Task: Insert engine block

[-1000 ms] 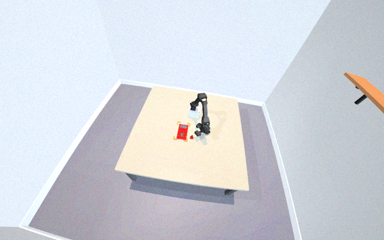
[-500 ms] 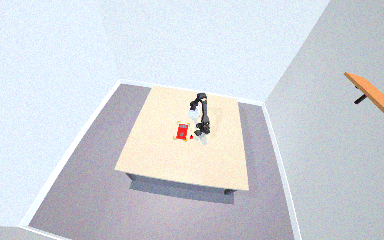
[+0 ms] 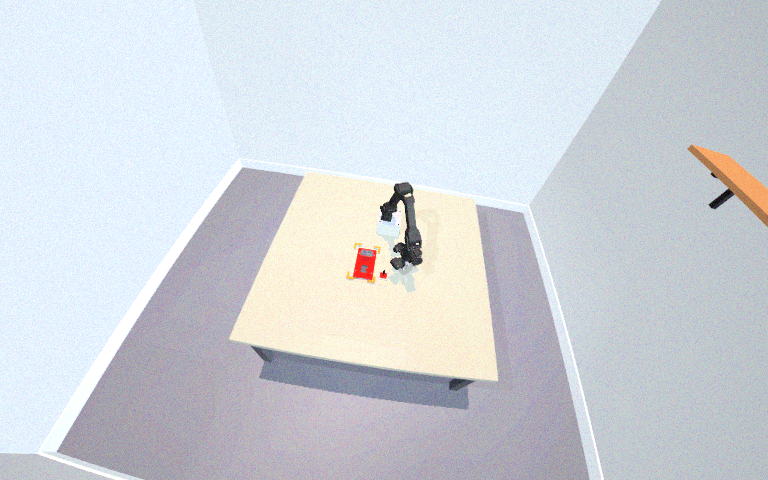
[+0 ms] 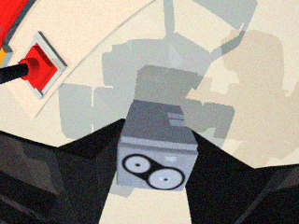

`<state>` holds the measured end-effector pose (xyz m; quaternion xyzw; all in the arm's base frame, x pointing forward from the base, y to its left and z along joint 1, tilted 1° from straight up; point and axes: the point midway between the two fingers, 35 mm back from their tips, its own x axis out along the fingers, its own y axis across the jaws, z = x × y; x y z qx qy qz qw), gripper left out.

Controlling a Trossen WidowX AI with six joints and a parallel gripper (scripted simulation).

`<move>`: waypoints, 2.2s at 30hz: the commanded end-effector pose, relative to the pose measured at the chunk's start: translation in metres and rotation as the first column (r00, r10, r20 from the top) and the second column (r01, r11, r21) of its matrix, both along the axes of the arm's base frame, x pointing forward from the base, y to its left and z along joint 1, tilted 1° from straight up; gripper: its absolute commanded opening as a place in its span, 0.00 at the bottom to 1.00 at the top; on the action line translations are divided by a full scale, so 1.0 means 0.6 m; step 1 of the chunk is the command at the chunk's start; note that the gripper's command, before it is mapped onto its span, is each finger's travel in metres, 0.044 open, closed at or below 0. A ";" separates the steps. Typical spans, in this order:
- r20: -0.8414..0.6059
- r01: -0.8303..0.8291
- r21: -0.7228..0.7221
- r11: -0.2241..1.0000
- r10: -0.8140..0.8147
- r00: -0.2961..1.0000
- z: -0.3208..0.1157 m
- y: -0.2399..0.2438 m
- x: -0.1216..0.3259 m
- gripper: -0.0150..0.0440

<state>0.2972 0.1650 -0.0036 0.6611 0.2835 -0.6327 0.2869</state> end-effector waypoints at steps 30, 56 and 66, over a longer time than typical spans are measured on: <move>0.007 -0.004 0.007 1.000 0.004 1.000 0.163 -0.005 -0.013 0.25; 0.223 -0.033 0.252 0.967 -0.025 0.975 0.116 -0.020 -0.021 0.25; 0.426 -0.124 0.465 0.877 -0.099 0.899 0.105 -0.033 -0.032 0.25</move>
